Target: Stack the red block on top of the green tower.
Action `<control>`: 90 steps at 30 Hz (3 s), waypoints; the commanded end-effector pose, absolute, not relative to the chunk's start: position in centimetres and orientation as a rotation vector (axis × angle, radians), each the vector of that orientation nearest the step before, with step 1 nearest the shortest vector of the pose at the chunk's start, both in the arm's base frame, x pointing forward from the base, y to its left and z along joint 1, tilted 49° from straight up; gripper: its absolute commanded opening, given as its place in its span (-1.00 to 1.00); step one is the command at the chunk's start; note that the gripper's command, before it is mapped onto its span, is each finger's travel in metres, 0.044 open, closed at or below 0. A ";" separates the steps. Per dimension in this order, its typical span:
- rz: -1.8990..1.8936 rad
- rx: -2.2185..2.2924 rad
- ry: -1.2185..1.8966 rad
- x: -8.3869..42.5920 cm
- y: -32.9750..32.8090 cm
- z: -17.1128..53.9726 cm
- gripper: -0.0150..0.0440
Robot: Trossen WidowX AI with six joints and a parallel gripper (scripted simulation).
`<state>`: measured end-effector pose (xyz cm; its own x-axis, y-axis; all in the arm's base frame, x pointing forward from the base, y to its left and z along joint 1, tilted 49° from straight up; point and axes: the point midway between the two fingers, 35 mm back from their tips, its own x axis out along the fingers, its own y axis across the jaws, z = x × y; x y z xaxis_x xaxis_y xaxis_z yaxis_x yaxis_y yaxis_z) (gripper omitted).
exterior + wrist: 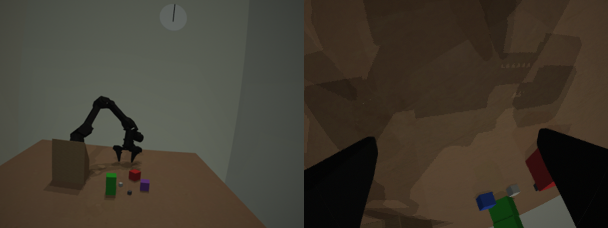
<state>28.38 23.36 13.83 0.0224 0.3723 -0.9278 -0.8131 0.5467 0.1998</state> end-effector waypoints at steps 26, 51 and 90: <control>1.044 0.018 1.092 32.3 6.1 6.8 1.00; 1.041 0.083 1.007 32.9 8.1 2.1 1.00; 1.042 0.085 1.006 33.5 12.2 -1.4 1.00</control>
<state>33.44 12.29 -1.28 0.1176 0.7517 -0.6489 -0.6827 0.5357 0.4969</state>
